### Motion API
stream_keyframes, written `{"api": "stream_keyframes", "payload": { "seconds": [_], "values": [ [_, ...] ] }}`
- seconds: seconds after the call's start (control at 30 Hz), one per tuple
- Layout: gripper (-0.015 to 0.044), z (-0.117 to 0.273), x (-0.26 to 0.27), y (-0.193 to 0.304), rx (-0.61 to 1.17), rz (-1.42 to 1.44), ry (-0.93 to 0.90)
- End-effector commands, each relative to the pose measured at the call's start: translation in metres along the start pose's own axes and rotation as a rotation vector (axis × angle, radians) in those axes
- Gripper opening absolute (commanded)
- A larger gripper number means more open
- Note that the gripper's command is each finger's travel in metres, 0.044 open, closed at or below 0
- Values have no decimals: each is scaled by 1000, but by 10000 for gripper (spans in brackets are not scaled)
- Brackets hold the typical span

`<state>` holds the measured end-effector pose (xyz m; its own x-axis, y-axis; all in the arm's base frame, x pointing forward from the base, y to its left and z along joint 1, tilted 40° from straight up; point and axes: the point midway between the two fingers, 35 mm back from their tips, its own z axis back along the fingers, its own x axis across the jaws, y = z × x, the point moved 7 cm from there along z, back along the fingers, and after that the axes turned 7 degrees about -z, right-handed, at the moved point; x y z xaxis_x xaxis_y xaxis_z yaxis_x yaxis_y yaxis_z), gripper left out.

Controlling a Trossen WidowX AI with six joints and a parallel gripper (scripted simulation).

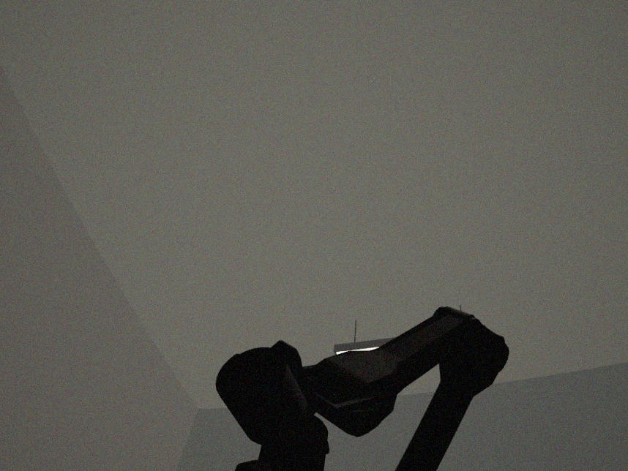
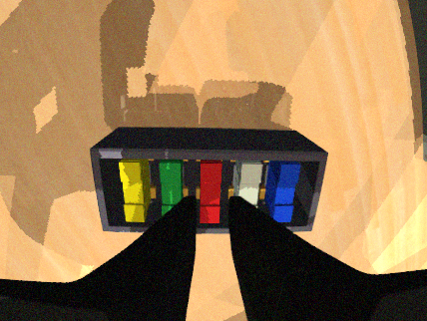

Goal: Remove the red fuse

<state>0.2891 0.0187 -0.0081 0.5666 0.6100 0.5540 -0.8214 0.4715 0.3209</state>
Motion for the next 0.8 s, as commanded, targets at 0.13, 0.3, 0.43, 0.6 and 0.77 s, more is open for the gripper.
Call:
{"api": "stream_keyframes", "payload": {
  "seconds": [0.13,0.3,0.43,0.6,0.77],
  "values": [
    [60,-9,0,2,8,-6,-1],
    [60,-10,0,2,8,-6,-1],
    [60,-10,0,2,8,-6,-1],
    [60,-10,0,2,8,-6,-1],
    [60,-14,0,2,8,-6,-1]
  ]
}}
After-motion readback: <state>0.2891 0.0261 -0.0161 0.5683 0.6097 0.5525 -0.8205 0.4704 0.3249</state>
